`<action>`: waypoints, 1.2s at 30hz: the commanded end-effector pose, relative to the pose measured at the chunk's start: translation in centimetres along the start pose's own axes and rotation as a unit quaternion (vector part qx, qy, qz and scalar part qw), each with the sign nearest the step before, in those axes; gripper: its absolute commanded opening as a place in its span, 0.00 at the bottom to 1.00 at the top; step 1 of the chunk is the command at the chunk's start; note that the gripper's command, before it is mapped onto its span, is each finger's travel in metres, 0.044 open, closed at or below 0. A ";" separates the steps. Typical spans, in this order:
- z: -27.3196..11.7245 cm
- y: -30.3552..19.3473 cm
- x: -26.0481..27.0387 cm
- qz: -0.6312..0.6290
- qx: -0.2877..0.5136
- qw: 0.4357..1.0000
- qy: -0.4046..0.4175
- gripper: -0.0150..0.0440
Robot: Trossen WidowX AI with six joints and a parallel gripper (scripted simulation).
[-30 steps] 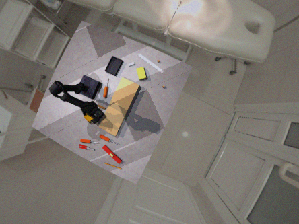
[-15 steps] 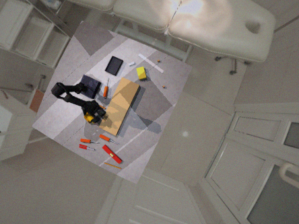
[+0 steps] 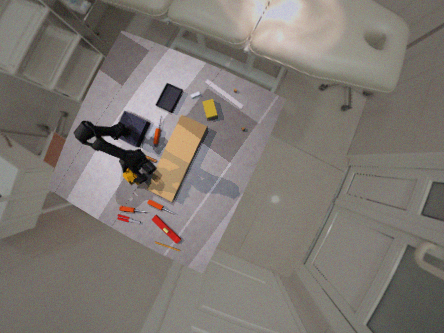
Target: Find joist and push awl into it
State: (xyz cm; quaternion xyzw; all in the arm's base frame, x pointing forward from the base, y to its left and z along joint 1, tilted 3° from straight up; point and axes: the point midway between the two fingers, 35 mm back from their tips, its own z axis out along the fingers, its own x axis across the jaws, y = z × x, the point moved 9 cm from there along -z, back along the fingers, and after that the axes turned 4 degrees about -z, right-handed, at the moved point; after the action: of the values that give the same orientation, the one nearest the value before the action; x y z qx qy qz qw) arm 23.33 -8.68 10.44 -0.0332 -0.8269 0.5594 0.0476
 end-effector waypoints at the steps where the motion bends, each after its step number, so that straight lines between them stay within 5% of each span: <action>1: 0.2 0.4 -0.1 -0.002 0.004 1.000 0.000 0.25; 22: 1.2 2.9 -0.3 -0.003 -0.003 1.000 0.001 0.25; 36: 1.2 3.4 -0.4 0.000 -0.005 1.000 0.001 0.88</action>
State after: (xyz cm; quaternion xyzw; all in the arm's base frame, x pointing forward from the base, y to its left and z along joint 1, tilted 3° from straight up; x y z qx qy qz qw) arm 23.55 -8.72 7.04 -0.0326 -0.8286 0.5567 0.0491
